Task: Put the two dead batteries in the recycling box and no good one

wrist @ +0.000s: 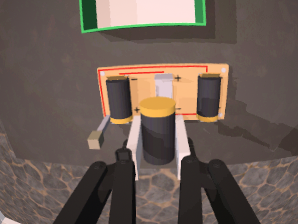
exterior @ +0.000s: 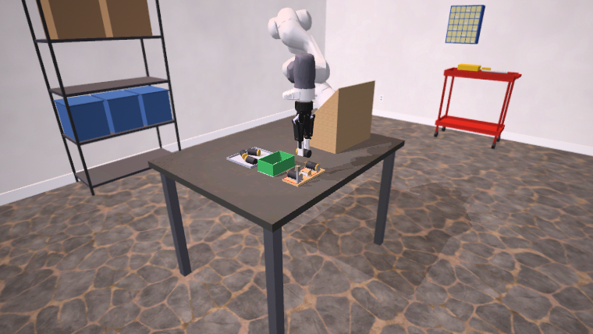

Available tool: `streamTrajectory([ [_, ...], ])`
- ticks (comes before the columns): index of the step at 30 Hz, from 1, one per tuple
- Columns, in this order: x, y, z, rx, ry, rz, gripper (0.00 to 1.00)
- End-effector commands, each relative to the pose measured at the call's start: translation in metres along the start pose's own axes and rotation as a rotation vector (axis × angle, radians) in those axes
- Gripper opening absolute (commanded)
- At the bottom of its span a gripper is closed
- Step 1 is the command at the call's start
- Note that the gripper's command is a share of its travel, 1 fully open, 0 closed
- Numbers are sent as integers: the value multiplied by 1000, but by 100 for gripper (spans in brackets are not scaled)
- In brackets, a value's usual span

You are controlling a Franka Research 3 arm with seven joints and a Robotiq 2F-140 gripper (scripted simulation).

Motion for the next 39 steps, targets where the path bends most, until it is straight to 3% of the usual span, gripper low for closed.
streamTrajectory([
  [1, 3, 0, -17, 5, 14, -5, 16],
  [10, 5, -4, -17, 5, 14, -5, 16],
  [18, 25, -42, -17, 5, 14, -5, 16],
  [20, 25, -42, -17, 5, 14, -5, 16],
  [25, 49, -90, -18, 5, 14, -5, 16],
  [35, 108, -207, -19, 5, 14, -5, 16],
  [37, 108, -207, -19, 5, 14, -5, 16],
  [39, 117, -225, -20, 5, 14, -5, 16],
])
Point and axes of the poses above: the point where the finger pads meet when closed, its own z axis out along the fingers, its own x axis across the jaws, y = z × x, the point moved 7 cm from there along -z, back along the fingers, and after that the axes turned 15 degrees about -z, right-handed, at the moved point
